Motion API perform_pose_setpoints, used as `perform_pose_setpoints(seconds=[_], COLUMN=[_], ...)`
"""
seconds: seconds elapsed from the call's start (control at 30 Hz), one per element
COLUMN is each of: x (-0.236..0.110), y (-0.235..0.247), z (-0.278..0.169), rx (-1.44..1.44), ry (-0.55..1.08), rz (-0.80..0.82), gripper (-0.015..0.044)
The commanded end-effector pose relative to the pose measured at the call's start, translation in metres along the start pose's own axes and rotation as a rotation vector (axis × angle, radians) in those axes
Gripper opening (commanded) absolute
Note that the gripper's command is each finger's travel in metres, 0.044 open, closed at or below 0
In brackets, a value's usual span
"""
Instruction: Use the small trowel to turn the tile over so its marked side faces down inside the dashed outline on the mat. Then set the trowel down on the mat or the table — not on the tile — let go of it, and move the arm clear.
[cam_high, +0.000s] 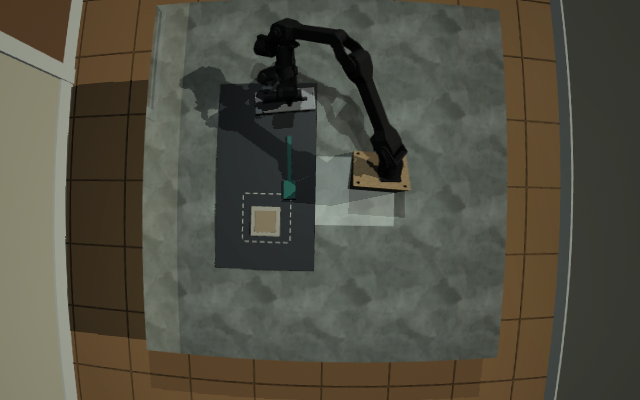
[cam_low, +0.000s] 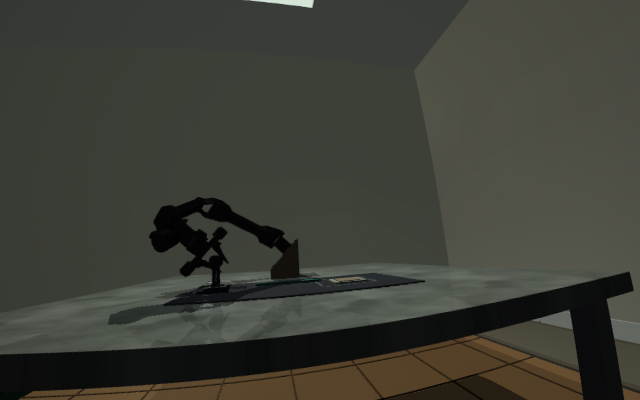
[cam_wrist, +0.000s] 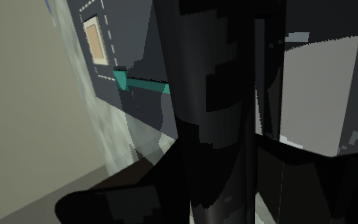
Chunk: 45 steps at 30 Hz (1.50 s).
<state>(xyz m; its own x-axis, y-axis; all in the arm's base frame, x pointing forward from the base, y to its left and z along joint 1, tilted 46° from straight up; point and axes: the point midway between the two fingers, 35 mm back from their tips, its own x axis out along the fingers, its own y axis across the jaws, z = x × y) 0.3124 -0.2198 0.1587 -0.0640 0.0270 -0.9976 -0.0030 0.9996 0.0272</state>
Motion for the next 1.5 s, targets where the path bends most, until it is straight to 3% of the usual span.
perform_pose_setpoints(seconds=[0.0, 0.2, 0.6, 0.9, 1.17, 1.47], x=[0.004, 0.009, 0.009, 0.008, -0.013, -0.014], y=[-0.003, -0.008, -0.008, -0.007, 0.083, 0.09], z=[0.002, 0.001, 0.001, 0.0, -0.044, -0.049], rx=[-0.01, -0.01, -0.01, -0.004, -0.004, -0.004], ry=[0.002, 0.012, 0.012, 0.013, 0.032, 0.034], rz=[0.013, 0.021, 0.021, 0.016, 0.03, 0.031], gripper=[0.0, 0.0, 0.03, 0.03, 0.03, 0.03])
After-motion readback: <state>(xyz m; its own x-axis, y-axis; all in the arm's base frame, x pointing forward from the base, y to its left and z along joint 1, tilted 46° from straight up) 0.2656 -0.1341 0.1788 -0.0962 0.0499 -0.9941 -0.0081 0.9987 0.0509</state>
